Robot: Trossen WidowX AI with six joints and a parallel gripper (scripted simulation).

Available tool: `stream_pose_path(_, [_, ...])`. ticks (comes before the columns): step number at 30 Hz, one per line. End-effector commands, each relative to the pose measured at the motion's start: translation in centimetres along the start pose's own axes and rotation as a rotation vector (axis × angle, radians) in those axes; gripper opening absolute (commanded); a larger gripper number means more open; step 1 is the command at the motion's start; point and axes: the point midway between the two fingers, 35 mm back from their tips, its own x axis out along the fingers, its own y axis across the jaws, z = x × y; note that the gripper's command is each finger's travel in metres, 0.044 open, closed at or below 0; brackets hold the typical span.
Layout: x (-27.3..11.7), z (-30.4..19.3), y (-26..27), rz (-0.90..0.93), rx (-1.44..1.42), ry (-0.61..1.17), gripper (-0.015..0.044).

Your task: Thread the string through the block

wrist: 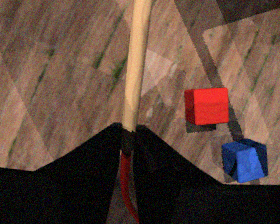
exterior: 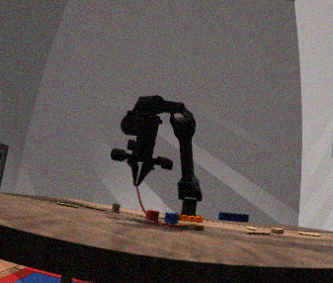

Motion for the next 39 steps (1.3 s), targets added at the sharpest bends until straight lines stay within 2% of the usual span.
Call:
stream_pose_path(1, [-0.3,-0.3,-0.4,0.012,-0.028,0.0,0.0])
stream_pose_path(39, [-1.5,-2.7,-4.8,0.089,-0.3,0.014,0.0])
